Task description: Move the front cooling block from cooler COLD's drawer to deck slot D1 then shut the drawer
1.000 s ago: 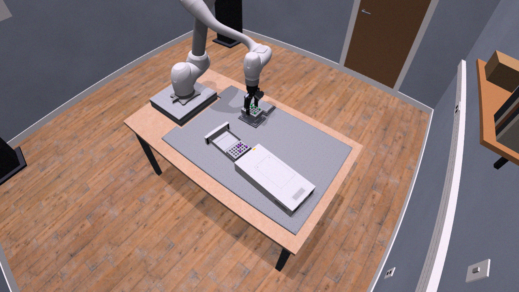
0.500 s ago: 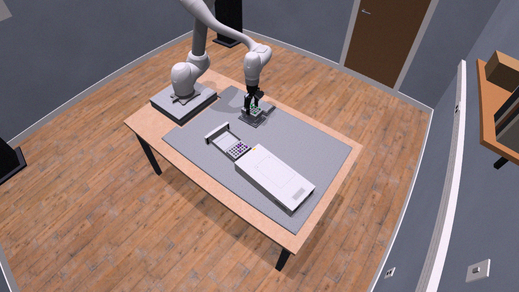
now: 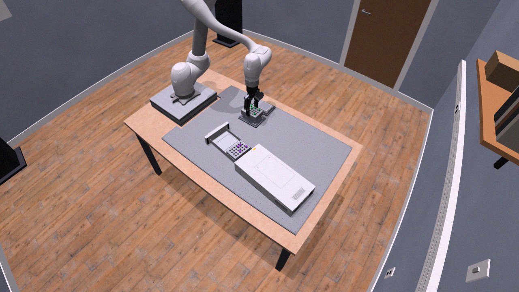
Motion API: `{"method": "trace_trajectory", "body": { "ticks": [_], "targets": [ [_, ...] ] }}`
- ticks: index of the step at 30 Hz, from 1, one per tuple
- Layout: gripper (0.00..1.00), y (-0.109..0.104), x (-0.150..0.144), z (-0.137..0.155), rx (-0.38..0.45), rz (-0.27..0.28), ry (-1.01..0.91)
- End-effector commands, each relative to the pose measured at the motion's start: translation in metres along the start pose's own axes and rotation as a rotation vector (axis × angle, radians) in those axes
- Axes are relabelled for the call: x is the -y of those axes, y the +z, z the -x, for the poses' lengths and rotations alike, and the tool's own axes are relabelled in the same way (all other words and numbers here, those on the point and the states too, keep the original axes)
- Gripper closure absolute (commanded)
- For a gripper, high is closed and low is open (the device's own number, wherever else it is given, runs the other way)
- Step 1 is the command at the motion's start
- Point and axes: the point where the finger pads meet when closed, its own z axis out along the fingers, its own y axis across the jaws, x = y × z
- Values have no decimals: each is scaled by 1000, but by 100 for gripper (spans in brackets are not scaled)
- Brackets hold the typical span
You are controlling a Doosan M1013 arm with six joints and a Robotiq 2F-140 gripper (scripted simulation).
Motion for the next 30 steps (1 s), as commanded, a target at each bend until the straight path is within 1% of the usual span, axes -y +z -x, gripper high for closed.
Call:
{"method": "trace_trajectory", "body": {
  "ticks": [1,30],
  "targets": [
    [90,0,0,-1,-1,-1,0],
    [90,5,0,-1,-1,-1,0]
  ]
}}
